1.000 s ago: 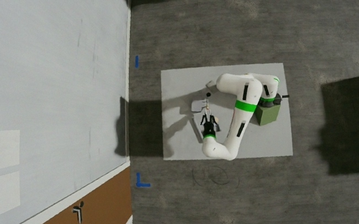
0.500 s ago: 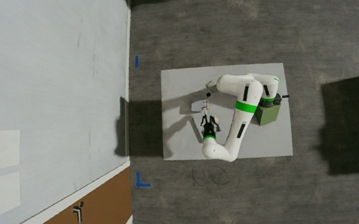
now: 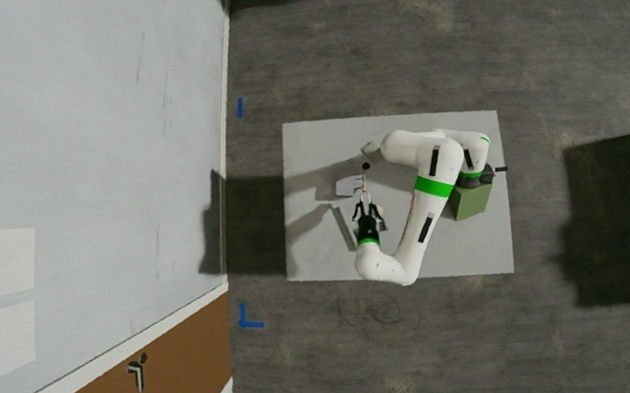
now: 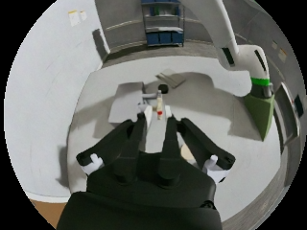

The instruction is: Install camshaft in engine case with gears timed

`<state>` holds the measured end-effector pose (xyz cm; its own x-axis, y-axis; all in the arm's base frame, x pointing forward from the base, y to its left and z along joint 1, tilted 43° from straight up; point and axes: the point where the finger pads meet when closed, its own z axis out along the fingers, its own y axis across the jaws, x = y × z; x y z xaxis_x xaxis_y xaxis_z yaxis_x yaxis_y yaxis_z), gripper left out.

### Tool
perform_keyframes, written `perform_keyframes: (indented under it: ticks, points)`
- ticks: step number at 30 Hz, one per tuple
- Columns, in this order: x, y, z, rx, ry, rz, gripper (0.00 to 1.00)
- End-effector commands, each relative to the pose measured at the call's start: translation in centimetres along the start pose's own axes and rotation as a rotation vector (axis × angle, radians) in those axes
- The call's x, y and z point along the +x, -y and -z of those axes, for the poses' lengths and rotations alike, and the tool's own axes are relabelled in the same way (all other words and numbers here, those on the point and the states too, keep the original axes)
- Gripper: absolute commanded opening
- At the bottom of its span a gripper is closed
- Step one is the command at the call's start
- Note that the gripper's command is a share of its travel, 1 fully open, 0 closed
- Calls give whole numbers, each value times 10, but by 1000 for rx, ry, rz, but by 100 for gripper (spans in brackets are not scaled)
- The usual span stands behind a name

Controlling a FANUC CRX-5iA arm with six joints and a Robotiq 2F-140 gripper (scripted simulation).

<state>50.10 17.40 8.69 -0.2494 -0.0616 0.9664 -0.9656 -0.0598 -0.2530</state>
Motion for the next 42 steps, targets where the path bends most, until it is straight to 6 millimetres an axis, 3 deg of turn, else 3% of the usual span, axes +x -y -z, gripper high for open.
perform_keyframes:
  ticks: [1, 16, 42]
  points:
    - [6, 0, 6, 1, 1, -1, 27]
    - [28, 0, 27, 1, 1, -1, 27]
    - [30, 0, 29, 1, 1, -1, 27]
